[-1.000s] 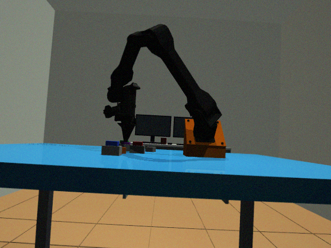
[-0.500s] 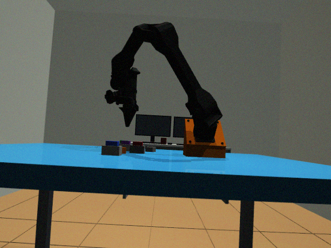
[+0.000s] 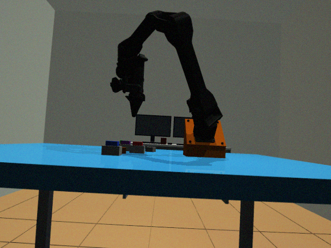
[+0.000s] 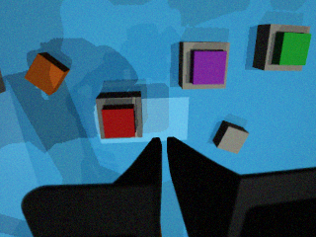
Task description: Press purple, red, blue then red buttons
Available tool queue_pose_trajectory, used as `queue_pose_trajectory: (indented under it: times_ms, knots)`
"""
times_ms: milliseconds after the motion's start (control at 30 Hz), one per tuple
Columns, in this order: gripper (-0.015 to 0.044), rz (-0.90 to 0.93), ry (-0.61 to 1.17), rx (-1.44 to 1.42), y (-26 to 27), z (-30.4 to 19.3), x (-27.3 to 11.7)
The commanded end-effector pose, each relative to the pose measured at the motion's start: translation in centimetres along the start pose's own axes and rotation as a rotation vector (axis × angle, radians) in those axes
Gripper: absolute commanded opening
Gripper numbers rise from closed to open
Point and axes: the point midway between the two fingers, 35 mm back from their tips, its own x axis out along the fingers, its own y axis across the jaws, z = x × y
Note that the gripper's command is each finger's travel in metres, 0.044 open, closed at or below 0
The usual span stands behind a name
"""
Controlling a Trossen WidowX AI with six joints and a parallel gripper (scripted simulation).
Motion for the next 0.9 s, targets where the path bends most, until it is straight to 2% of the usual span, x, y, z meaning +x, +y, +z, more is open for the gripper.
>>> queue_pose_trajectory:
  times_ms: [0, 233, 400, 867]
  knots:
    - [0.002, -0.002, -0.007, -0.001, 3.6, -2.3, 0.1]
    - [0.002, -0.002, -0.007, -0.001, 3.7, -2.4, 0.4]
    - [0.002, -0.001, -0.008, -0.002, 3.8, -2.4, 6.1]
    - [0.002, -0.001, -0.008, -0.002, 3.8, -2.3, 7.6]
